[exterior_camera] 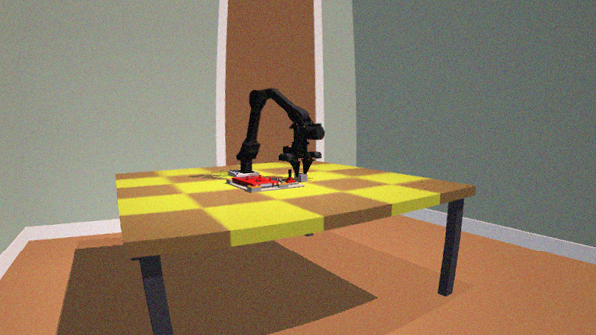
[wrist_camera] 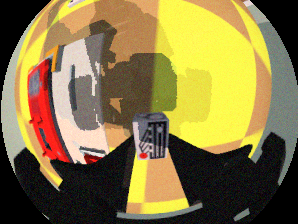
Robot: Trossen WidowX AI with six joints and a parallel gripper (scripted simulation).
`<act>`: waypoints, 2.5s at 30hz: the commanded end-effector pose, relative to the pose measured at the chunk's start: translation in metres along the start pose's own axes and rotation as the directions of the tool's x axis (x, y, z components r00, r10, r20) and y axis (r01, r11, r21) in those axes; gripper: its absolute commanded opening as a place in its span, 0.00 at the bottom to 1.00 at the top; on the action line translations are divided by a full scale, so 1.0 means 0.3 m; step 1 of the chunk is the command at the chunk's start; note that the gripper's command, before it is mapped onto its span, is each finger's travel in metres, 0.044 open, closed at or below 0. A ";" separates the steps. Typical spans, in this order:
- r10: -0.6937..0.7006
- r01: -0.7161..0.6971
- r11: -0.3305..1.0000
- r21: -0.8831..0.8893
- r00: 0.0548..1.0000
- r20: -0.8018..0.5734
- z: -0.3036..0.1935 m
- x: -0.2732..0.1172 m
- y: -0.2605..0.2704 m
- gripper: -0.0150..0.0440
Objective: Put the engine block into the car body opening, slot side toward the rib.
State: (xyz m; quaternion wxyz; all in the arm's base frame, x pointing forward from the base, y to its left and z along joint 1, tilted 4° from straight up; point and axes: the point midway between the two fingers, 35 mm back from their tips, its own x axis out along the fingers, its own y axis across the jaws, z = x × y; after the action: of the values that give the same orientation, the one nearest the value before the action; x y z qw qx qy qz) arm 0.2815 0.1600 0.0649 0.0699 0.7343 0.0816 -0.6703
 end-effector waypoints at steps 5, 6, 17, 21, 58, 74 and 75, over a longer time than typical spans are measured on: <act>0.002 -0.002 1.000 -0.006 1.000 0.000 -0.009 -0.043 -0.004 0.25; 0.002 -0.002 1.000 -0.006 1.000 0.000 -0.010 -0.053 -0.005 0.25; 0.002 -0.002 1.000 -0.006 1.000 -0.001 -0.022 -0.167 -0.013 0.25; 0.001 -0.001 1.000 -0.006 1.000 -0.001 -0.022 -0.209 -0.015 0.25; 0.003 -0.003 0.894 0.448 1.000 0.000 -0.020 -0.395 0.033 0.25; 0.005 -0.003 0.523 0.852 1.000 0.000 -0.044 -0.372 0.094 0.25; 0.005 -0.003 0.493 0.870 1.000 0.000 -0.045 -0.371 0.098 0.25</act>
State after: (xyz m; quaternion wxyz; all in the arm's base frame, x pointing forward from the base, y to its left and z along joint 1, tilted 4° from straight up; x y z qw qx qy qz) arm 0.2899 0.1337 0.1785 -0.2776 0.6847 -0.2407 -0.6294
